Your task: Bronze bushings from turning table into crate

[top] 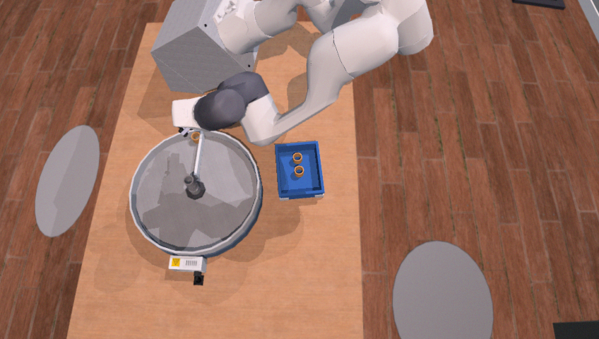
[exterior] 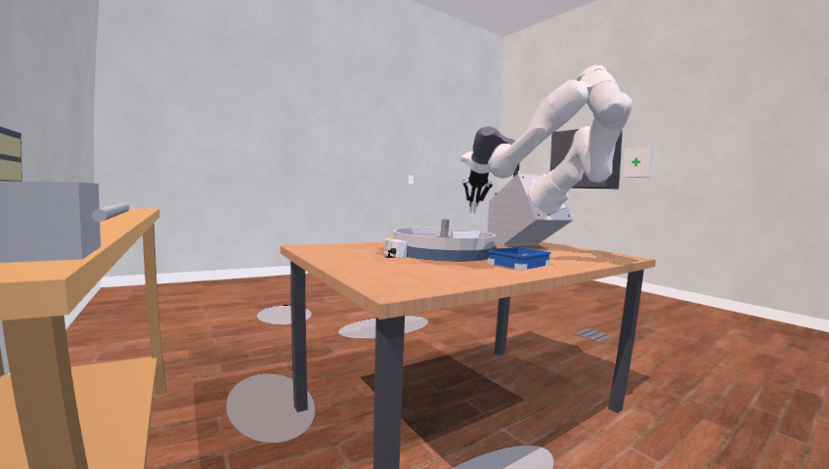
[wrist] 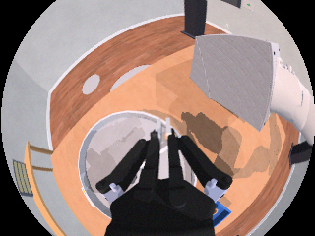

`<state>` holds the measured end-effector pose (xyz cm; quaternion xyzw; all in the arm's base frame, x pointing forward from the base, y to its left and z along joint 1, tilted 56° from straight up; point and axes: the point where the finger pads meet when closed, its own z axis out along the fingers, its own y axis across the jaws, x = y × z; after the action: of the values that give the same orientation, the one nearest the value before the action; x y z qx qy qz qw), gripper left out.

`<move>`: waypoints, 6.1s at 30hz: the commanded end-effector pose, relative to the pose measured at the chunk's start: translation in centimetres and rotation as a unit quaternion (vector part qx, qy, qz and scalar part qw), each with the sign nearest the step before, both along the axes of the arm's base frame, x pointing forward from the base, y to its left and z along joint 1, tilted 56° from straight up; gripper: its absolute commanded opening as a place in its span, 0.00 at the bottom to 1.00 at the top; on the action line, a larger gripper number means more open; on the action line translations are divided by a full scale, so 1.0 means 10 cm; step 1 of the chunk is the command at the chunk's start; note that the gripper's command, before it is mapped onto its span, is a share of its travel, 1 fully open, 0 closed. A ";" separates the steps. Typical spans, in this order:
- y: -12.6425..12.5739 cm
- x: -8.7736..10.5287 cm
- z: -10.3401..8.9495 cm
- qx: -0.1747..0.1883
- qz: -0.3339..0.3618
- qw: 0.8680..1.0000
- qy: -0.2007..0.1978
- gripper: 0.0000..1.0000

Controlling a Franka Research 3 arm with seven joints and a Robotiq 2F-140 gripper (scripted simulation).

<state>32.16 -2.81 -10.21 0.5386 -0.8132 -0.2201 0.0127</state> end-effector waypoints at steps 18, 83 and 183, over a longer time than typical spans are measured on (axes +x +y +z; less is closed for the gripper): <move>0.13 0.02 -0.08 -0.001 -0.001 1.000 0.001 0.06; 0.19 0.03 -0.12 -0.001 -0.001 1.000 0.001 0.06; 0.68 0.08 -0.44 -0.001 -0.001 1.000 0.001 0.06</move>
<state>32.77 3.81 -14.57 0.5395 -0.8126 -0.2202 0.0138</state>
